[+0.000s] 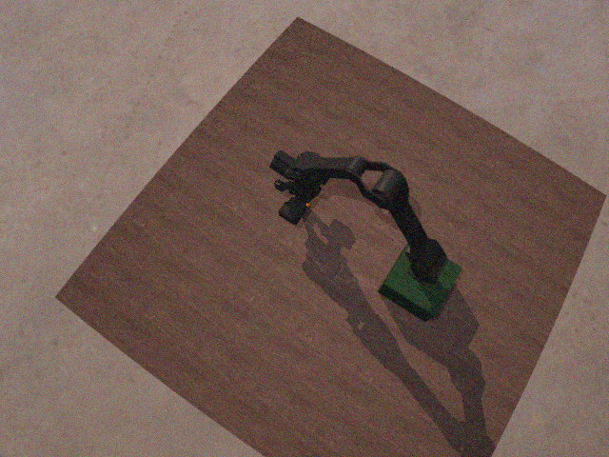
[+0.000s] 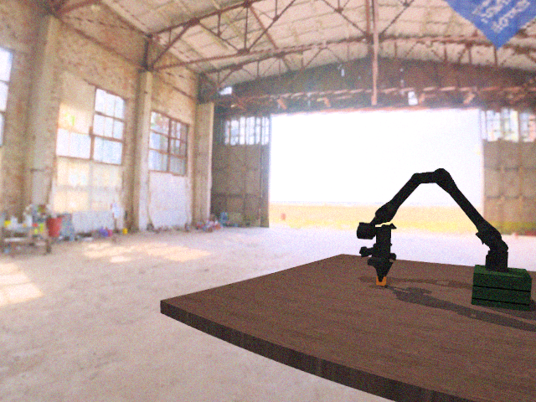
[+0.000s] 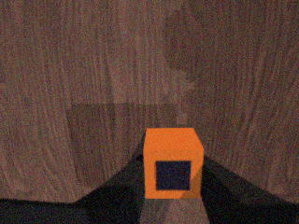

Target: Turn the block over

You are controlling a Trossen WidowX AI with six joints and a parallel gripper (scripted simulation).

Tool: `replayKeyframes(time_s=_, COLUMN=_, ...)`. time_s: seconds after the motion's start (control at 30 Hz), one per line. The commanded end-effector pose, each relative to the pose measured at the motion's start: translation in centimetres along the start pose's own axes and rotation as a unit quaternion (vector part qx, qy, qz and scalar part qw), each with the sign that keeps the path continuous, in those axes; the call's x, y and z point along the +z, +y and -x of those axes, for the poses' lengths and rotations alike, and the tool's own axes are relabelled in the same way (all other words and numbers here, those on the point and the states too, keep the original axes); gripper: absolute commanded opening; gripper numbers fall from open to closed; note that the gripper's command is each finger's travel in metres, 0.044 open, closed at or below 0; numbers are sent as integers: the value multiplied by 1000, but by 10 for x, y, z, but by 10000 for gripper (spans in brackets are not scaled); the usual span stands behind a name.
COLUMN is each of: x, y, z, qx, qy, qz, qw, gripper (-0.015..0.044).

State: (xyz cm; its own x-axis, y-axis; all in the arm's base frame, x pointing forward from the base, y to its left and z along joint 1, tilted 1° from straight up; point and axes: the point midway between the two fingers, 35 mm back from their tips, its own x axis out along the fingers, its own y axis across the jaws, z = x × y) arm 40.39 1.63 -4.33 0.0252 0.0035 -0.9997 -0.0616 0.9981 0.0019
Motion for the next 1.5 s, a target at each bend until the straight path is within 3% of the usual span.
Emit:
replayKeyframes(time_s=0.0, x=0, y=0, z=-1, qx=1, qy=-1, qz=-1, qw=1000, gripper=98)
replayKeyframes(time_s=0.4, x=0, y=0, z=1, qx=1, qy=-1, qz=-1, qw=1000, gripper=0)
replayKeyframes(time_s=0.57, x=0, y=0, z=28, qx=1, qy=-1, qz=-1, qw=1000, gripper=0)
replayKeyframes(time_s=0.83, x=1, y=0, z=29, qx=1, qy=-6, qz=-1, qw=1000, gripper=0)
replayKeyframes(time_s=1.47, x=4, y=0, z=16, qx=1, qy=-145, qz=-1, qw=989, gripper=0)
